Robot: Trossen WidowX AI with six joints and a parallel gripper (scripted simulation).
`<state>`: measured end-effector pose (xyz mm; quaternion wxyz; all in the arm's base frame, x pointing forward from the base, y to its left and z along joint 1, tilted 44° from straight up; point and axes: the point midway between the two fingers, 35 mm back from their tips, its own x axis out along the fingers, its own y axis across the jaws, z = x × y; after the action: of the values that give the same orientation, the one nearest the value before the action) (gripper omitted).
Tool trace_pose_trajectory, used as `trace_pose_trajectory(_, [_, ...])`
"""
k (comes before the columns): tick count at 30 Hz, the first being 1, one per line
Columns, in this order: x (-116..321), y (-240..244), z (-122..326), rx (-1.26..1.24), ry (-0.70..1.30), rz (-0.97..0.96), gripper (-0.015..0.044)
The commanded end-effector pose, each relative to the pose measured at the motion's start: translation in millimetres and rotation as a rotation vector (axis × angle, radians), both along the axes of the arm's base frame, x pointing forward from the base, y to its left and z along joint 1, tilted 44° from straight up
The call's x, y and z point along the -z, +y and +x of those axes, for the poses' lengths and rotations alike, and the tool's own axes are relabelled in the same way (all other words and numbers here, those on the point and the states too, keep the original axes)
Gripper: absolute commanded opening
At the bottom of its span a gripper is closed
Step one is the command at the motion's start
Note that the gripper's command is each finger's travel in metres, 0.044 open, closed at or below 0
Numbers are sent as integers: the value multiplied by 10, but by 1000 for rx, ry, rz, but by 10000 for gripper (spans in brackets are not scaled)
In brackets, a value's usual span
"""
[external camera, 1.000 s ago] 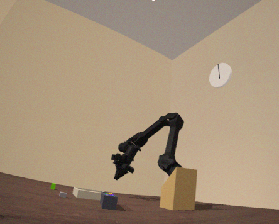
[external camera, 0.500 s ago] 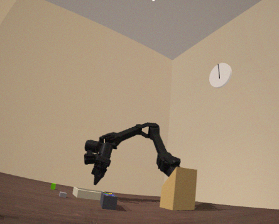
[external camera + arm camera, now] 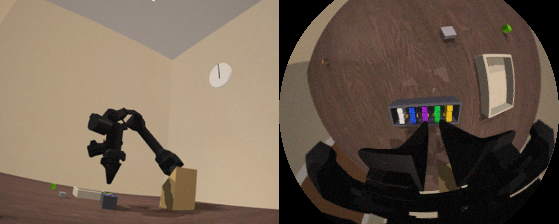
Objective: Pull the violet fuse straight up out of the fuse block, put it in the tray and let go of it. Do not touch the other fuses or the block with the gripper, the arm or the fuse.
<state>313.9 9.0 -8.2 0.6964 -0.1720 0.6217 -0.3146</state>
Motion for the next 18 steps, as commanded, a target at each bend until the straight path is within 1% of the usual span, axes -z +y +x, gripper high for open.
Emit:
trace_pose_trajectory(1, [76, 109, -26, 7, -24, -52, 74])
trace_pose_trajectory(18, [158, 48, -17, 7, -24, -52, 74])
